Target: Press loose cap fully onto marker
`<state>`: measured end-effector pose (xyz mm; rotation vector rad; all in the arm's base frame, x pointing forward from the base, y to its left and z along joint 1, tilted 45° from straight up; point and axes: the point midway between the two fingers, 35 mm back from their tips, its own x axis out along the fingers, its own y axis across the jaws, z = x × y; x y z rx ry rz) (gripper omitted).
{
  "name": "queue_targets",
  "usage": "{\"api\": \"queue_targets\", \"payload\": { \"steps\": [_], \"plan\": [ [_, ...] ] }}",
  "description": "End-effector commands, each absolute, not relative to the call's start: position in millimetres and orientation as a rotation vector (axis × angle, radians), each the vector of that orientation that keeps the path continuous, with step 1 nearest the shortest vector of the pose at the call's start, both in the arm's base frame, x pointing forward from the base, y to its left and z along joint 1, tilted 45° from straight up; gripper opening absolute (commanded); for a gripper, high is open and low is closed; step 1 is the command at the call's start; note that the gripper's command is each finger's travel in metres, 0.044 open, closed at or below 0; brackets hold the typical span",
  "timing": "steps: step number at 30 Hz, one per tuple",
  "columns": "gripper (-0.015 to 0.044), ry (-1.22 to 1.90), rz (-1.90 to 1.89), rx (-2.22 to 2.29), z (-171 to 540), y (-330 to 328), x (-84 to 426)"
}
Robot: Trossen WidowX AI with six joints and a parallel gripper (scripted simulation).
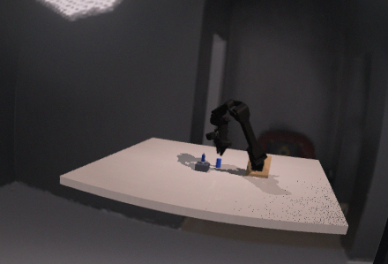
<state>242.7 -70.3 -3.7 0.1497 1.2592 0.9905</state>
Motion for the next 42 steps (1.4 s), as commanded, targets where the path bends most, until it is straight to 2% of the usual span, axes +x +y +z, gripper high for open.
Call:
{"api": "queue_targets", "payload": {
  "steps": [1,37,40,42],
  "plan": [
    [0.0246,1.261,0.993,0.163,-8,-63,241],
    [0.0246,1.259,0.995,0.165,-46,-26,240],
    [0.0167,1.259,0.995,0.164,-46,-26,240],
    [0.0154,1.259,0.995,0.164,-46,-26,240]
  ]
}}
